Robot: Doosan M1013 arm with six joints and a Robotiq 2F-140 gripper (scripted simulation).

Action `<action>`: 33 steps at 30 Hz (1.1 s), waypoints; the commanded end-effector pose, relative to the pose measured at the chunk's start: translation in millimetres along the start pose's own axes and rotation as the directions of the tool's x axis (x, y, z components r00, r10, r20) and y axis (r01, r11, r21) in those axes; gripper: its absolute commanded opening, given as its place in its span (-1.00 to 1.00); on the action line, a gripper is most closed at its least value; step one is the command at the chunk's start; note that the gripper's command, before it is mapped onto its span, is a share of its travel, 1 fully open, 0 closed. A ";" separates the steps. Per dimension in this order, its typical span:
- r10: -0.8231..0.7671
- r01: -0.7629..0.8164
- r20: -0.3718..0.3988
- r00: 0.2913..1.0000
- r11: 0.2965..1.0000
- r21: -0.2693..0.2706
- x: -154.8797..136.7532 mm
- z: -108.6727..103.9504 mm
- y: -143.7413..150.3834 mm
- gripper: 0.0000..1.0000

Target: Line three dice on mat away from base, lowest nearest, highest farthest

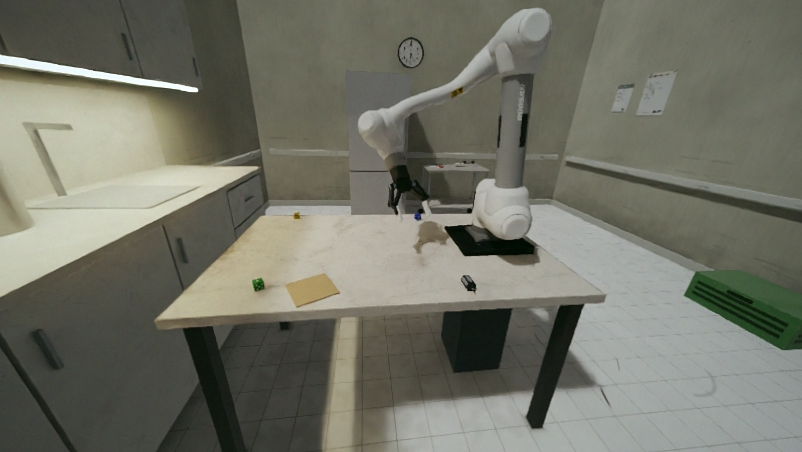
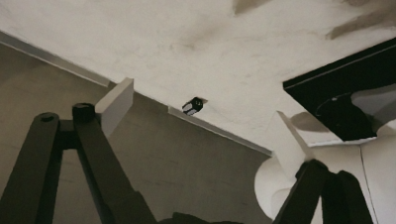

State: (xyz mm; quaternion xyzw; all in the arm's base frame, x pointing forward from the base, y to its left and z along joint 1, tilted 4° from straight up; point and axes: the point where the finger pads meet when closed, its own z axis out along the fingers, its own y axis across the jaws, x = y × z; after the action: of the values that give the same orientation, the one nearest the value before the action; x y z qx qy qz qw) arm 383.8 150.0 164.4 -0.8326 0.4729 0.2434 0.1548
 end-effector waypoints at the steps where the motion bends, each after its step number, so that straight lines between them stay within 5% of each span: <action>1: 0.000 0.000 0.000 1.000 1.000 0.001 -0.2 -0.4 -0.4 1.00; 20: 0.011 -0.011 -0.006 1.000 1.000 0.002 4.7 -4.9 -5.3 1.00; 30: 0.280 -0.275 -0.136 0.950 0.960 0.057 117.2 -100.7 -102.6 1.00; 33: 0.280 -0.275 -0.136 0.950 0.960 0.057 123.2 -105.6 -107.6 1.00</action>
State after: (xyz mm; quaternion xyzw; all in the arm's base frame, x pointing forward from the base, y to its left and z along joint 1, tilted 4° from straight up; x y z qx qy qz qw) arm 544.8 70.2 186.1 -0.7739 0.5930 0.1952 0.1064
